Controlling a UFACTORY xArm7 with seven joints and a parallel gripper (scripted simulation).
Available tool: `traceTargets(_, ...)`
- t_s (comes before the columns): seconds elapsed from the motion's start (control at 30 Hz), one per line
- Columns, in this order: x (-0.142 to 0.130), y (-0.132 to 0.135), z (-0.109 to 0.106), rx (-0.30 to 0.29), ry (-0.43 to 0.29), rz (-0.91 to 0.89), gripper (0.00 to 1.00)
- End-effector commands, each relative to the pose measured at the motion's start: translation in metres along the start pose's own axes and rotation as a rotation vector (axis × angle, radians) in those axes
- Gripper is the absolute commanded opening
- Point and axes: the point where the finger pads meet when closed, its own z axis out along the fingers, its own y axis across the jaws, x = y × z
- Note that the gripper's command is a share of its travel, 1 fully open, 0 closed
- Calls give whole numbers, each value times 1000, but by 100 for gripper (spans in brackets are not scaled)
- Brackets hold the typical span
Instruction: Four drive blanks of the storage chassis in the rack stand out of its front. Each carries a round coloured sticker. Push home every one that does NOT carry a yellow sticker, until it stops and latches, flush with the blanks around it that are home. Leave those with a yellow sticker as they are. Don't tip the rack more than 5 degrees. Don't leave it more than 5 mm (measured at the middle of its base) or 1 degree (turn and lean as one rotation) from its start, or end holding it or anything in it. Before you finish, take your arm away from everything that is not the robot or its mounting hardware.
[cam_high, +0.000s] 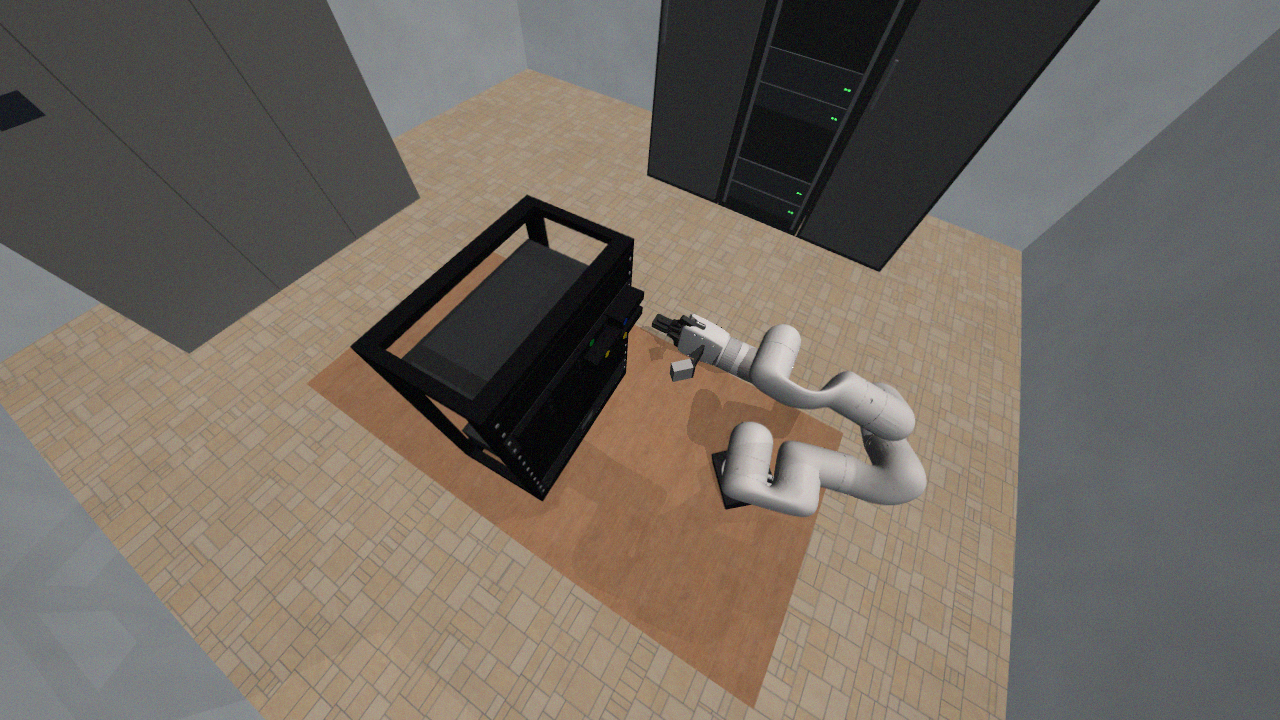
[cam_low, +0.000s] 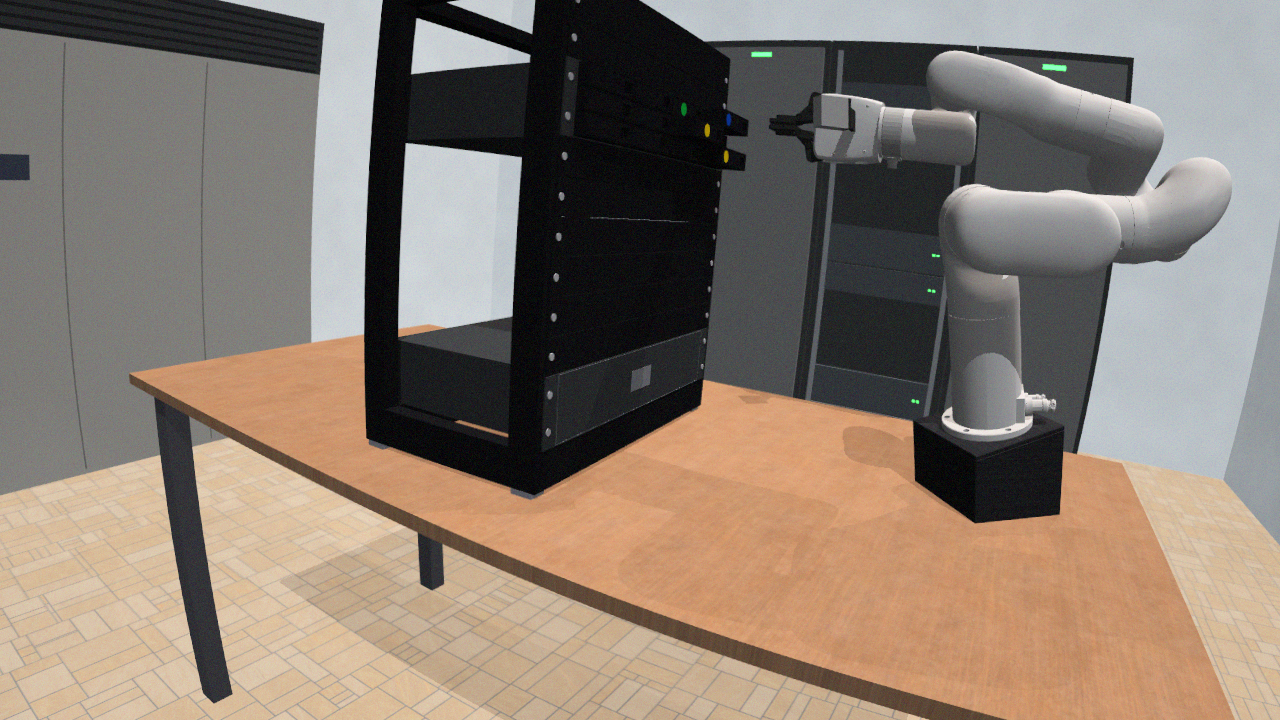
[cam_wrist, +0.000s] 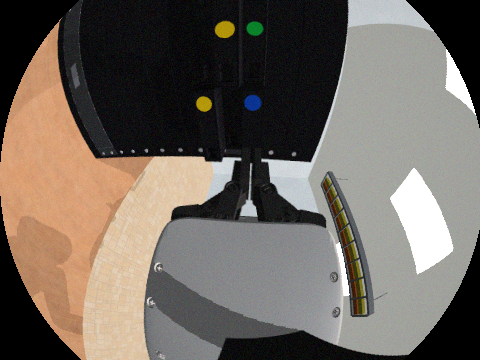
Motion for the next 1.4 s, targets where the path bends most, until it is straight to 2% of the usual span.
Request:
traceTargets(0.0,0,1,14,-1,-1,-1,0)
traceTargets(0.13,0,1,37,-1,-1,-1,0)
traceTargets(0.33,0,1,49,-1,-1,-1,0)
traceTargets(1.37,-1,1,60,-1,-1,-1,0)
